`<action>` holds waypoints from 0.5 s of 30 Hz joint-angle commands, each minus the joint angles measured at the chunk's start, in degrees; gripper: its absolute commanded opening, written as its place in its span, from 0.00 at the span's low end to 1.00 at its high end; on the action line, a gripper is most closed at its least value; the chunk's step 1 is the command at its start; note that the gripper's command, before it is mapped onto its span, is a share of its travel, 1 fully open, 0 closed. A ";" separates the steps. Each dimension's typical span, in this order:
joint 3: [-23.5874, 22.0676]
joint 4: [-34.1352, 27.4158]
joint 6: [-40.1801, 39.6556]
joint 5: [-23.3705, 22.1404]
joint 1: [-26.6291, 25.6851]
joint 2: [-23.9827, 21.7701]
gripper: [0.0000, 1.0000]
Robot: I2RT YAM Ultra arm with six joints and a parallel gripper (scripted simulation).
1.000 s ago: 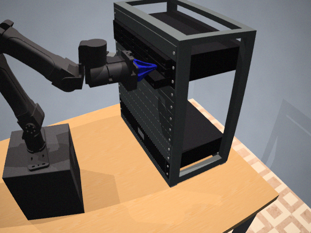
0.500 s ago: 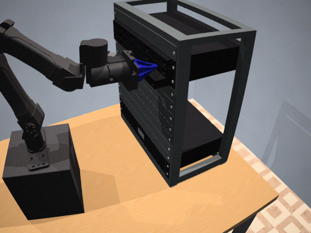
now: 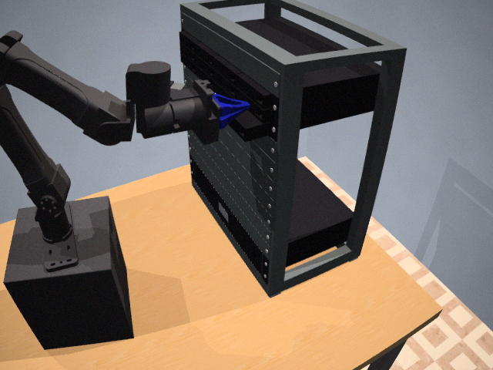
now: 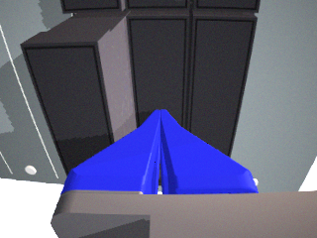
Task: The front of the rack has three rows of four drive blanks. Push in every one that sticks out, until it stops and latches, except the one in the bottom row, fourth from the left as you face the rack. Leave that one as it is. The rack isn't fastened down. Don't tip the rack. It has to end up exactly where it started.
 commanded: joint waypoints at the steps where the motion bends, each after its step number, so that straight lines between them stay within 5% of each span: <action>1: 4.01 3.11 0.71 0.56 1.22 1.24 0.00; 15: 2.43 2.34 0.55 -0.85 -0.66 -3.17 0.00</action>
